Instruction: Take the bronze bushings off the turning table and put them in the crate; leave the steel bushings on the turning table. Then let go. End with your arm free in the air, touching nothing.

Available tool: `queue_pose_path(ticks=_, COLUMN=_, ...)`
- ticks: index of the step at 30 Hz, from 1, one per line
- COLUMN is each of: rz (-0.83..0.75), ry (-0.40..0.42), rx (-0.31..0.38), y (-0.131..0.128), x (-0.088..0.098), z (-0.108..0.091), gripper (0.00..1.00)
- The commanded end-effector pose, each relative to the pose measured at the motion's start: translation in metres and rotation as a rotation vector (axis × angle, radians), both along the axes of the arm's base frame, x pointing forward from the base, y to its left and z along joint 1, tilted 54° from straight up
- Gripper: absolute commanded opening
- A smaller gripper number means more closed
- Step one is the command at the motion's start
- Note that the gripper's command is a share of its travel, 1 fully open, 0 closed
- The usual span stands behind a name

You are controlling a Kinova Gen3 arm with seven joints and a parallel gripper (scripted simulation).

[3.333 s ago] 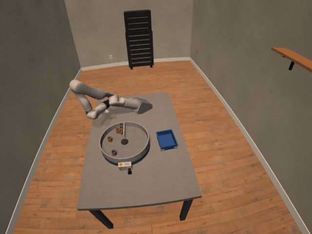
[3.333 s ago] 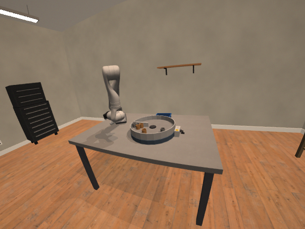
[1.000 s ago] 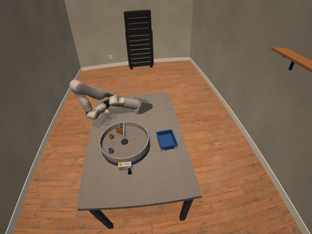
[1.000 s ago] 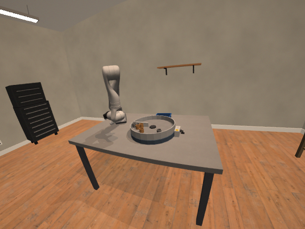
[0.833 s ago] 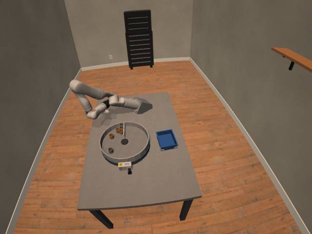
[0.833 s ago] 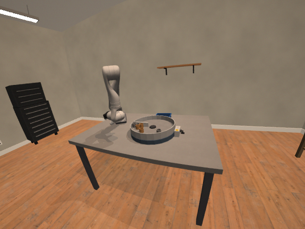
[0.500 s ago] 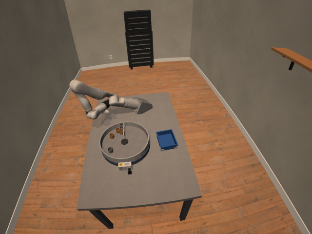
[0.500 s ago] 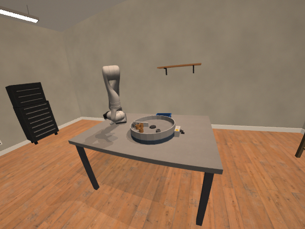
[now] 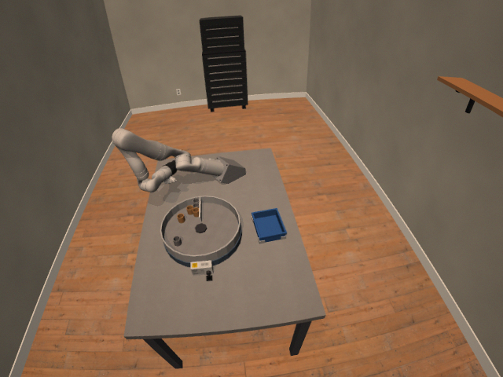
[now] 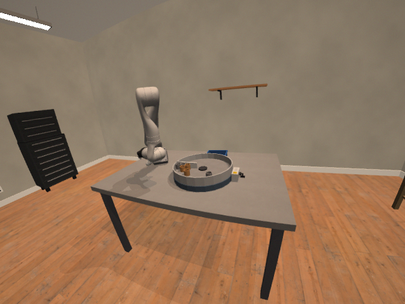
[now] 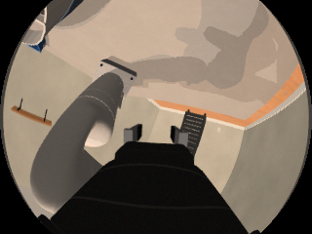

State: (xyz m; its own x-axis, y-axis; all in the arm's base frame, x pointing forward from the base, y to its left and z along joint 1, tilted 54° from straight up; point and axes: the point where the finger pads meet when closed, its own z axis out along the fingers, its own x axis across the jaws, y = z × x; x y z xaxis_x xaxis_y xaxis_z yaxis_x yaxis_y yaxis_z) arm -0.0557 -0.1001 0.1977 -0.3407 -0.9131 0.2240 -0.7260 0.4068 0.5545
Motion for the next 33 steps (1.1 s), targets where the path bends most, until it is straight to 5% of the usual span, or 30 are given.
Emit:
queue_pose_path(ticks=1, rz=0.049, ry=-0.108, rx=-0.075, y=0.032, x=0.047, z=0.008, gripper=1.0)
queue_pose_path(ticks=8, rz=0.049, ry=-0.108, rx=-0.075, y=0.032, x=0.047, z=0.008, gripper=1.0)
queue_pose_path(ticks=9, rz=0.01, ry=-0.021, rx=-0.015, y=0.006, x=0.01, z=0.001, gripper=1.0)
queue_pose_path(ticks=13, rz=0.049, ry=-0.108, rx=-0.075, y=0.029, x=0.049, z=0.005, gripper=1.0)
queue_pose_path(ticks=25, rz=0.049, ry=-0.108, rx=-0.075, y=0.029, x=0.049, z=0.005, gripper=1.0)
queue_pose_path(ticks=26, rz=0.01, ry=-0.021, rx=-0.015, y=0.005, x=0.01, z=0.0, gripper=1.0)
queue_pose_path(ticks=30, rz=0.049, ry=-0.108, rx=-0.075, y=0.027, x=0.051, z=0.001, gripper=1.0)
queue_pose_path(ticks=33, rz=0.049, ry=-0.108, rx=-0.075, y=0.027, x=0.051, z=0.001, gripper=1.0)
